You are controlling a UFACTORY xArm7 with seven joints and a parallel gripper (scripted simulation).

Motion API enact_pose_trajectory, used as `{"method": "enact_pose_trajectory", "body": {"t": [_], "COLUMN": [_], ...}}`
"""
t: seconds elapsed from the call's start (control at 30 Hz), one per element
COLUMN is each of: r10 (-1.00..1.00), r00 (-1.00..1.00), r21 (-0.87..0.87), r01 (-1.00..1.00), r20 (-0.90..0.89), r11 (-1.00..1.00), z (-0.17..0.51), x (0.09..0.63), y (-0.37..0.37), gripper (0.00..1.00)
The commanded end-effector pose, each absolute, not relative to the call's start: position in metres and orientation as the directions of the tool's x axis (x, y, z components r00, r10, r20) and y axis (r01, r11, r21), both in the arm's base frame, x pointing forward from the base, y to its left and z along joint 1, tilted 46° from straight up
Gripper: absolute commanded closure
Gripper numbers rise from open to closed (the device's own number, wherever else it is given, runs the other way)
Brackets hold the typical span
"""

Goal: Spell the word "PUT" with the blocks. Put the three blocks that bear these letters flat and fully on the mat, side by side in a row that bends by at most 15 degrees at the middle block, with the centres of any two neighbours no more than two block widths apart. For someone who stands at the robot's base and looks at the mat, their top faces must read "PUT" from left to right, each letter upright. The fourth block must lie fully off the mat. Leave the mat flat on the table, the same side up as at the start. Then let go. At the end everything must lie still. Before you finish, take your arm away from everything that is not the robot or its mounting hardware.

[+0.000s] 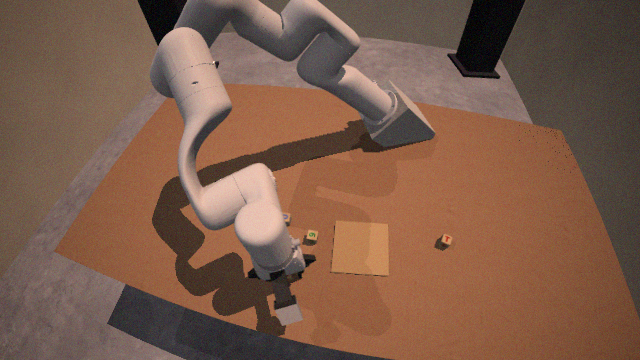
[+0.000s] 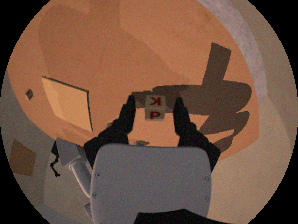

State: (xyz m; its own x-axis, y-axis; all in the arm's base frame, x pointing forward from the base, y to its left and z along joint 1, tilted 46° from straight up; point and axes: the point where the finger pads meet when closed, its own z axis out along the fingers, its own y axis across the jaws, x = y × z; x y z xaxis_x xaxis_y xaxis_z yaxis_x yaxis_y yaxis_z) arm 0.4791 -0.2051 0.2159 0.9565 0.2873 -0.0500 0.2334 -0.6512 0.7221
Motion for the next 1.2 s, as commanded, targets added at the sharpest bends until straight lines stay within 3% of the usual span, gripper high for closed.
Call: {"method": "enact_pose_trajectory", "body": {"t": [0.0, 0.93, 0.97, 1.17], "r10": [0.29, 0.29, 0.29, 0.29], "r00": [0.956, 0.956, 0.956, 0.956], "r21": [0.723, 0.723, 0.723, 0.723], "r01": [0.234, 0.234, 0.234, 0.234], "r20": [-0.048, -0.048, -0.048, -0.048], "r11": [-0.651, -0.651, -0.651, -0.651], "z": [0.2169, 0.2169, 0.2169, 0.2169], "x": [0.4804, 0.4804, 0.4804, 0.4804], "y": [-0.2038, -0.2038, -0.2038, -0.2038], "gripper": [0.37, 0.37, 0.58, 0.58]}}
